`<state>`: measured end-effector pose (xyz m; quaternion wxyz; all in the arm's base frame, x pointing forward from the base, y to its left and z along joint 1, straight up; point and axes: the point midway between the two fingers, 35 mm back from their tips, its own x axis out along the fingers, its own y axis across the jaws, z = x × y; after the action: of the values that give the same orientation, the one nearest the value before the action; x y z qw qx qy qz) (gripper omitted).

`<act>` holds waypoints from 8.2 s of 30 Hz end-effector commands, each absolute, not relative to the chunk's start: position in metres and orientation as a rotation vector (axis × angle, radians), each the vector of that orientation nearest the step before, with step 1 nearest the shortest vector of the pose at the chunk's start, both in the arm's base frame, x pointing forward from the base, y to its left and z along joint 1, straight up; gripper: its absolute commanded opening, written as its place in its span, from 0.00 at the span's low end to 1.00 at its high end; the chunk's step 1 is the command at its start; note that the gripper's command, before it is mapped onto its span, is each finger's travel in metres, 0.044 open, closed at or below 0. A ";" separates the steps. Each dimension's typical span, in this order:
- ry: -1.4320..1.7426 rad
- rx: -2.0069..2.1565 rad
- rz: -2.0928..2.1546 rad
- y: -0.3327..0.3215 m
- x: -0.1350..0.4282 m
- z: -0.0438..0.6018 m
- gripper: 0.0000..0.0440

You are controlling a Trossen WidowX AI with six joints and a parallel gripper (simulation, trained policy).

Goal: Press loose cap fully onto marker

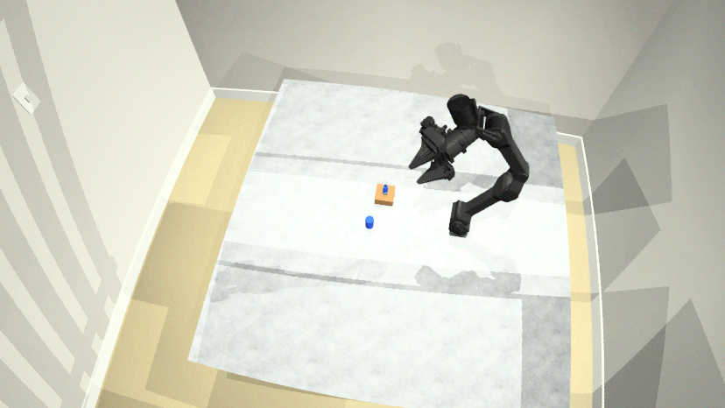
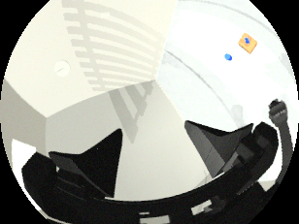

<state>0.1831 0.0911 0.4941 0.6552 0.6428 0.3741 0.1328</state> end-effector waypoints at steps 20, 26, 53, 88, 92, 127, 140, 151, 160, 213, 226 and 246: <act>1.054 1.426 0.174 0.094 0.218 0.447 0.59; 1.110 1.409 0.136 0.094 0.228 0.432 0.62; 1.299 1.309 -0.031 0.093 0.275 0.371 0.73; 1.424 1.149 -0.265 0.071 0.328 0.290 0.76; 1.434 1.128 -0.296 0.067 0.332 0.280 0.76; 1.553 0.887 -0.578 0.033 0.347 0.196 0.75; 1.603 0.773 -0.667 0.027 0.345 0.165 0.74; 1.641 0.678 -0.710 0.029 0.342 0.138 0.73; 1.671 0.614 -0.712 0.033 0.338 0.116 0.70; 1.572 0.511 -0.584 0.007 0.327 0.140 0.16; 1.579 0.579 -0.627 -0.041 0.304 0.164 0.11; 1.598 0.661 -0.679 -0.077 0.287 0.155 0.01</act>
<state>0.2889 -0.0774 0.1624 0.6053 0.2828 0.6828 -0.2957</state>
